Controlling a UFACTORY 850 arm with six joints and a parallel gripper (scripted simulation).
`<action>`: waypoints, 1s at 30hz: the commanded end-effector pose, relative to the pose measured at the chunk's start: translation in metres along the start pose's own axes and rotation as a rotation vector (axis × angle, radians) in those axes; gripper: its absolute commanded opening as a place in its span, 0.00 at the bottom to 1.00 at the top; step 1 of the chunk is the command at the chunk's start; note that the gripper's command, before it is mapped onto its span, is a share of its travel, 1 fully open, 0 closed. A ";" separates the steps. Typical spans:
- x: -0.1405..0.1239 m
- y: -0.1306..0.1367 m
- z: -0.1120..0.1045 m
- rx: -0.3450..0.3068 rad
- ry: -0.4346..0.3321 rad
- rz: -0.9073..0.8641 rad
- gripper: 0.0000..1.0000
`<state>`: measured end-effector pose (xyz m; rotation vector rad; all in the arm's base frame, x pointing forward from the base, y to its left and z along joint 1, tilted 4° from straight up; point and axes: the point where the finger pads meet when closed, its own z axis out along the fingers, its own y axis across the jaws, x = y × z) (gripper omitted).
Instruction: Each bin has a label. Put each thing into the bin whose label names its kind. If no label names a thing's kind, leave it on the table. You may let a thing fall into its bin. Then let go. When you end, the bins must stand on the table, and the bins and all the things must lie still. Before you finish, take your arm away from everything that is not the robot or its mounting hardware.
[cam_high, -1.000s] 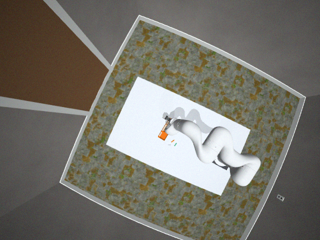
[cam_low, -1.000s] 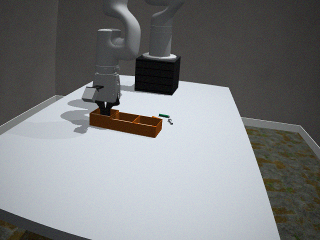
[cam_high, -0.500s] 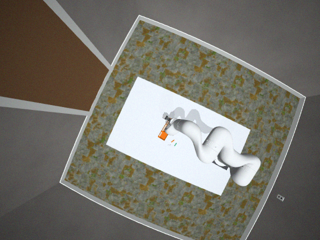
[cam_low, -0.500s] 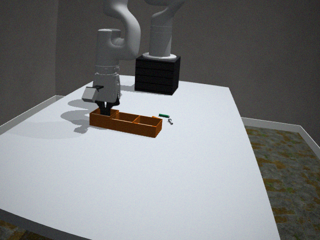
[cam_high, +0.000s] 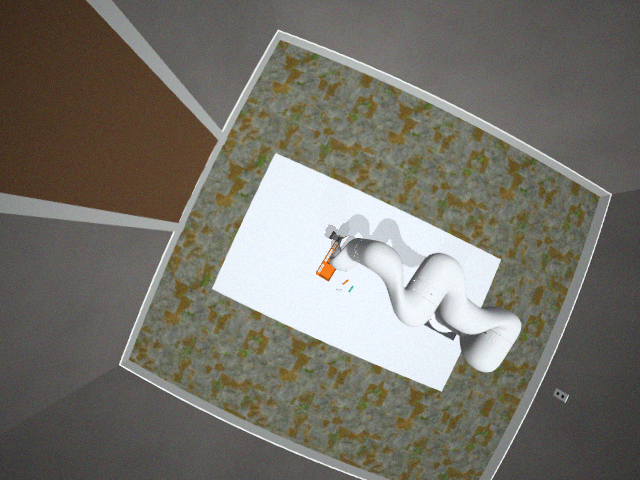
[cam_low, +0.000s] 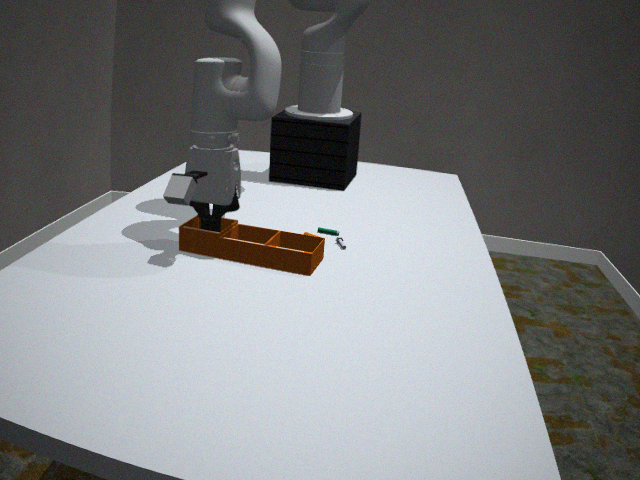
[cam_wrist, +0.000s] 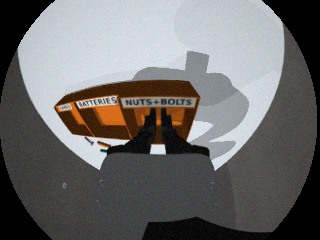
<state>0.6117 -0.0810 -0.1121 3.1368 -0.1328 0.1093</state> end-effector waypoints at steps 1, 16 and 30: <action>0.001 0.000 -0.001 0.000 0.002 0.000 0.07; 0.001 0.000 -0.013 0.000 0.002 0.000 0.07; 0.001 0.000 -0.029 0.000 0.002 0.000 0.07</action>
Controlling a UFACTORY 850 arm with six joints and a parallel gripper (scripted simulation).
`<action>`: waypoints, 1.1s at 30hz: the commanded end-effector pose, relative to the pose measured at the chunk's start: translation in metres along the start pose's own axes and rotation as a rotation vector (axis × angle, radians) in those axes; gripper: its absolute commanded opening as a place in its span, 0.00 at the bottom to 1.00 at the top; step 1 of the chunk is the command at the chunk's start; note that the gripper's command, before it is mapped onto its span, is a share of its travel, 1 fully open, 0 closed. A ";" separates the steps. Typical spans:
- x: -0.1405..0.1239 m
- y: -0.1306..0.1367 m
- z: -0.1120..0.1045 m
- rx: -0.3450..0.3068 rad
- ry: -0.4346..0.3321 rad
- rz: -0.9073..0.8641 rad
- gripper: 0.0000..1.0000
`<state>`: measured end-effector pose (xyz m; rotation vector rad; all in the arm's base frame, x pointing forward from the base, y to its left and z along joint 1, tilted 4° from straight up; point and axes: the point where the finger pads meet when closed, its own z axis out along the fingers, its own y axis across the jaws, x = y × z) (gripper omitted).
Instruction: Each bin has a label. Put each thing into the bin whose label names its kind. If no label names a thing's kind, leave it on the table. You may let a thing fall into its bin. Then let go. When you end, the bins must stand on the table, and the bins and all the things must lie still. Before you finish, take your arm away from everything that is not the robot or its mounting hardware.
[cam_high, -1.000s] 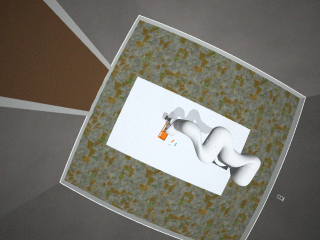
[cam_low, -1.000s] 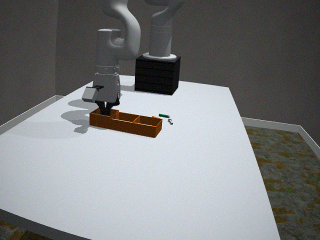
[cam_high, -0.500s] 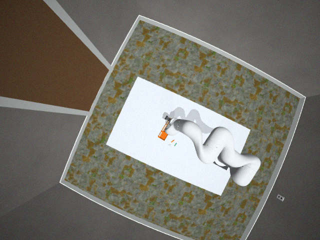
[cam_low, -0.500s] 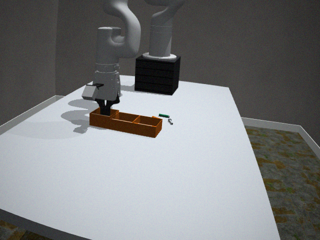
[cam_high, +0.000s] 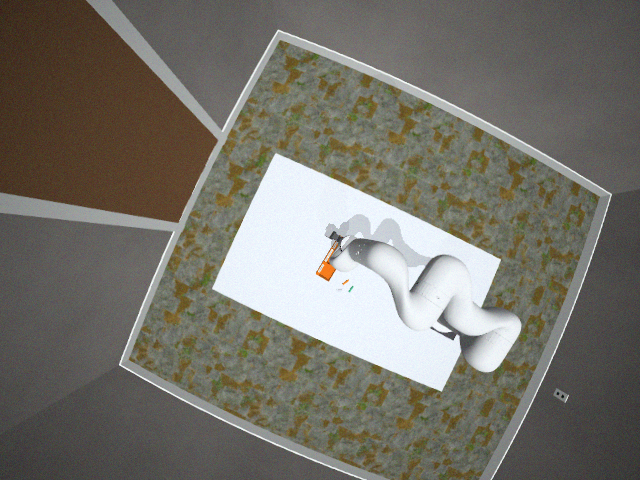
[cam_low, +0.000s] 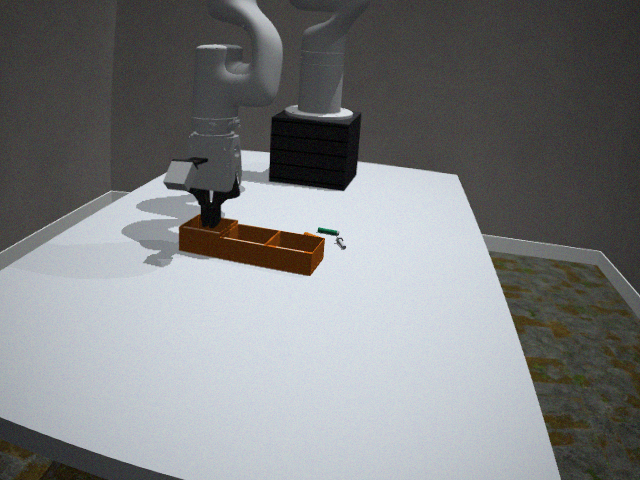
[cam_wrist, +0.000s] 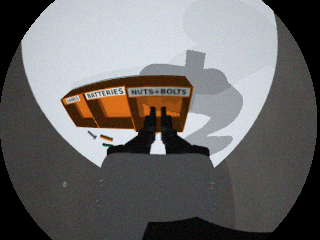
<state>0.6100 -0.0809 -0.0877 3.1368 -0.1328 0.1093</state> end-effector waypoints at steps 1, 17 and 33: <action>0.001 0.000 -0.008 0.000 0.002 0.000 0.07; 0.002 -0.020 -0.036 0.000 0.002 0.000 0.07; 0.006 -0.084 -0.036 0.000 0.002 0.000 0.07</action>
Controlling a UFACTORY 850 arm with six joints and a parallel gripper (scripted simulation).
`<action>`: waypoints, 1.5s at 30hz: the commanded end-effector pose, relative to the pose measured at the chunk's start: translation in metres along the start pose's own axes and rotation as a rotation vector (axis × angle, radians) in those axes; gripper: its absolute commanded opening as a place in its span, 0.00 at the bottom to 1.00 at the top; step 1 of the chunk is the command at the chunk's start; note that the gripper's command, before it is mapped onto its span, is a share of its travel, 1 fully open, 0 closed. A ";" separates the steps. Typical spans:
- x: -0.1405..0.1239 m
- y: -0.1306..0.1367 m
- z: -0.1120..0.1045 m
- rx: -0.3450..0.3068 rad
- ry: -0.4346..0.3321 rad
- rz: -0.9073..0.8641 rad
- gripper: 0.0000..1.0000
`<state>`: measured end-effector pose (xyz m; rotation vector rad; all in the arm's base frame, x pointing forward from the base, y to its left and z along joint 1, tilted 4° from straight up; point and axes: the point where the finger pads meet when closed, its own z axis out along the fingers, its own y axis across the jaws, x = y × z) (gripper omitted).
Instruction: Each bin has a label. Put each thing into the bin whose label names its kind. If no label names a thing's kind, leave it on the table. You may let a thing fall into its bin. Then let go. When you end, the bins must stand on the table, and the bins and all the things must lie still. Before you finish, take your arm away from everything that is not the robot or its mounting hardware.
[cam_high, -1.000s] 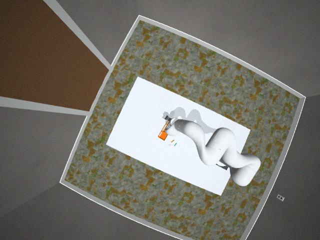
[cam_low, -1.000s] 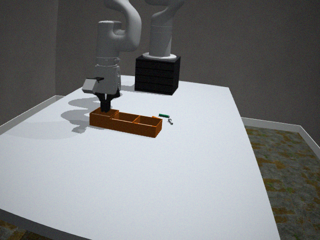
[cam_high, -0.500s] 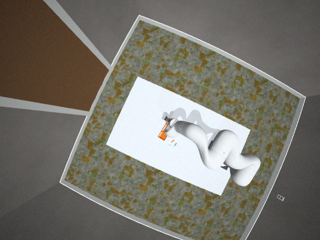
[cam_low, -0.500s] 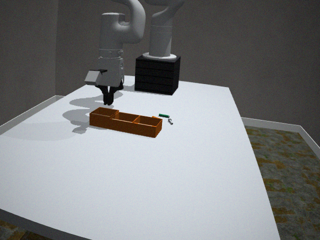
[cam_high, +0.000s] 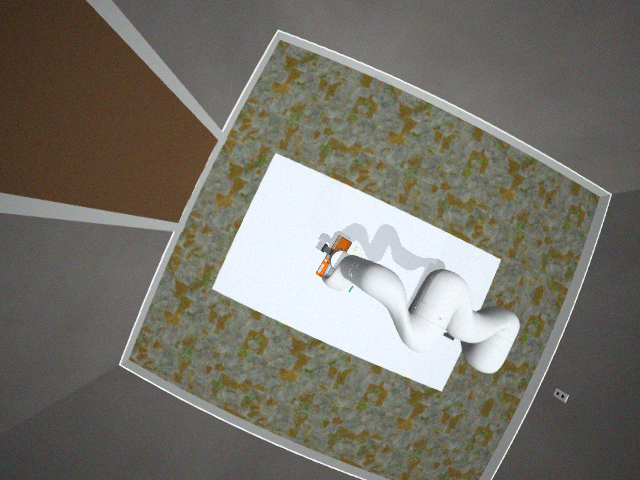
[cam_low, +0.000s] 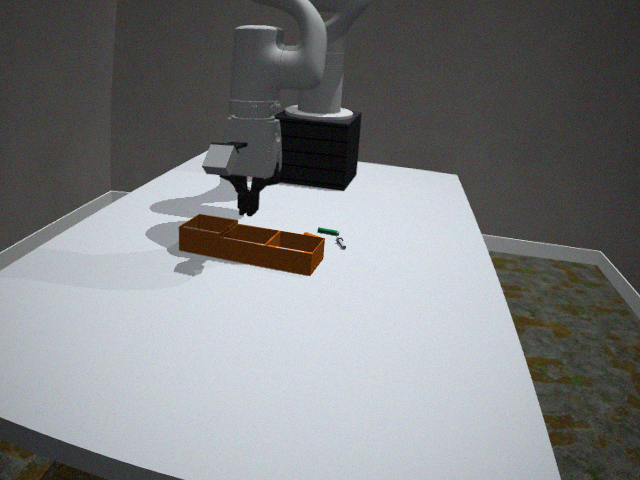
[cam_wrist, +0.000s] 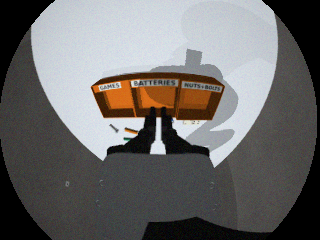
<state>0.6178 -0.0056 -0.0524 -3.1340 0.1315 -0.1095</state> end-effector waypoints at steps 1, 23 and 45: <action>0.002 -0.008 -0.001 -0.003 0.002 0.001 0.07; 0.002 -0.008 0.050 -0.003 0.002 0.001 0.07; 0.002 -0.008 0.059 -0.003 0.002 0.001 0.07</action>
